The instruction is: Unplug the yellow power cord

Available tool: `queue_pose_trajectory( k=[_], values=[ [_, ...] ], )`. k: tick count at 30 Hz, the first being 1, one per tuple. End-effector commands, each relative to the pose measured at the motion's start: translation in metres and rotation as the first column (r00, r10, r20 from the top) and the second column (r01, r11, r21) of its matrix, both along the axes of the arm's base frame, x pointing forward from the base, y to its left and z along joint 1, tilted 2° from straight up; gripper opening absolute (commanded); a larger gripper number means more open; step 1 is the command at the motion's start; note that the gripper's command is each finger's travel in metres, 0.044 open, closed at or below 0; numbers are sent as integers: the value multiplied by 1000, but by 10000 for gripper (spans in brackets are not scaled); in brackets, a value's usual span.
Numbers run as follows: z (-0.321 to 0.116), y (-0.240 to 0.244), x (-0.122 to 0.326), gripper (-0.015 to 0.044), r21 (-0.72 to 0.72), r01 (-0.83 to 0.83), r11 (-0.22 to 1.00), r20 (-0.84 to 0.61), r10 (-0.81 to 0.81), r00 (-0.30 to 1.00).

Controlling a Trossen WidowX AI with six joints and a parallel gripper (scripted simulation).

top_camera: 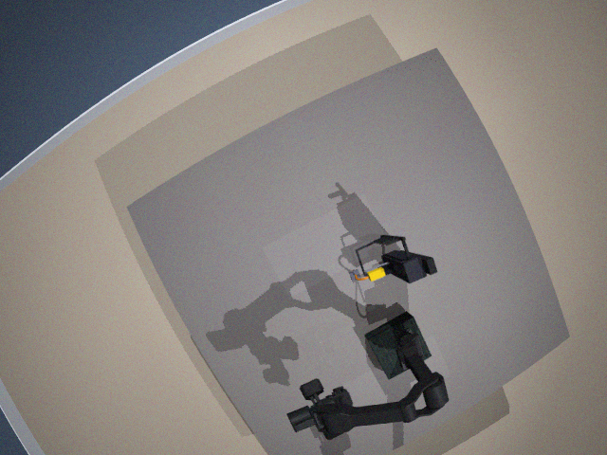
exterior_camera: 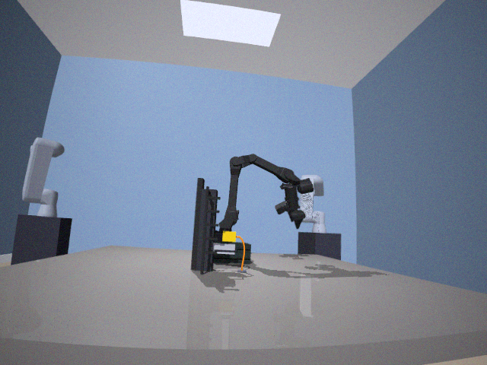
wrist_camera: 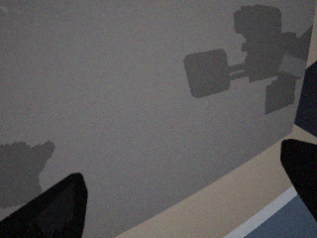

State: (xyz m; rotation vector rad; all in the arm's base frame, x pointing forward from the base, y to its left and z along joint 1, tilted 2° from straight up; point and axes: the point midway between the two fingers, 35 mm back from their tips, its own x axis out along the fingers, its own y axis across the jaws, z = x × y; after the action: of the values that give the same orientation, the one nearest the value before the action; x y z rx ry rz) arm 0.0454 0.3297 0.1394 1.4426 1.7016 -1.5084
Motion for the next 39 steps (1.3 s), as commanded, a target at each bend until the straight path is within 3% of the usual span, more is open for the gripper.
queue_pose_trajectory(
  k=[1, 5, 9, 15, 20, 30, 39],
  values=[
    [0, 0, 2, 374, 4, -9, 1000, 8, 9, 1000],
    [-6, -11, 36, 269, 62, -192, 979, 170, 179, 969],
    [-12, -29, 75, 164, 62, -417, 907, 355, 371, 858],
    [-21, -65, 127, 160, -55, -710, 703, 558, 611, 562],
    [-26, -89, 152, 160, -157, -825, 543, 613, 709, 350],
    [-32, -142, 189, 160, -336, -918, 213, 614, 788, -42],
    [-39, -193, 214, 160, -469, -866, -172, 522, 737, -429]
  ],
)
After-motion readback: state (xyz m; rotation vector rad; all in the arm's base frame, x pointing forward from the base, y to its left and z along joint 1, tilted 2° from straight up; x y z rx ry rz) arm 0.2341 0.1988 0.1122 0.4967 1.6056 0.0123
